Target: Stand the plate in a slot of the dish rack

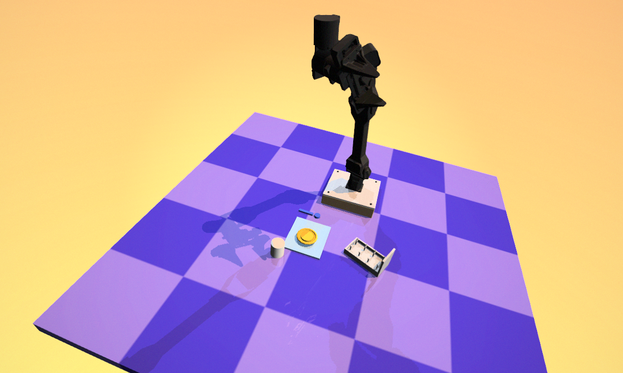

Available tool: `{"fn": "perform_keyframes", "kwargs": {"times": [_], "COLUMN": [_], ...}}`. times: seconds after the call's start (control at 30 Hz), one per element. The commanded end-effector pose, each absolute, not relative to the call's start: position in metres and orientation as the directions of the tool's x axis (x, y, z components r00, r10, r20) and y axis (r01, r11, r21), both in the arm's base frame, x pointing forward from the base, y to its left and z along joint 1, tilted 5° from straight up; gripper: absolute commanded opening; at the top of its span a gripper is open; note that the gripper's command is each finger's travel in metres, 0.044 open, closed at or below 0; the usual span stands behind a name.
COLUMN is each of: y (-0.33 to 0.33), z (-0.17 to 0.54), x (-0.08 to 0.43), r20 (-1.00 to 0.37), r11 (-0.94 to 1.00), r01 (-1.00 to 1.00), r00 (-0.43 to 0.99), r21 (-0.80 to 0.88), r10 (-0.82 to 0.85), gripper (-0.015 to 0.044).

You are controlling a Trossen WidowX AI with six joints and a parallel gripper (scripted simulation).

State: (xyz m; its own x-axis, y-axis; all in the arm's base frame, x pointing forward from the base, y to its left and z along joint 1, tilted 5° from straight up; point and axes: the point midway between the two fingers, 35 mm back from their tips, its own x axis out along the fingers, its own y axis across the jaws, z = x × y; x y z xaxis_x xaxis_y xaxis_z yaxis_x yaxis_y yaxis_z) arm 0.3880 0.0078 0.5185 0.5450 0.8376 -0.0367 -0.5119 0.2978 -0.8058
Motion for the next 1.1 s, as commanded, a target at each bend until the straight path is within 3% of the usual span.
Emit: {"fn": "perform_keyframes", "kwargs": {"times": [0.0,0.53,1.07], "y": [0.008,-0.014,-0.036], "z": [0.518,0.445,0.352], "x": [0.389,0.434,0.450], "r20": [-0.038,-0.215,-0.502], "r11": [0.301,0.547,0.762], "r01": [-0.515,-0.687,-0.636], "r00": [0.547,0.696,0.701], "r21": [-0.803,-0.478,-0.119], "r10": [0.836,0.685,0.507], "gripper": [0.0400,0.0400,0.0400]}}
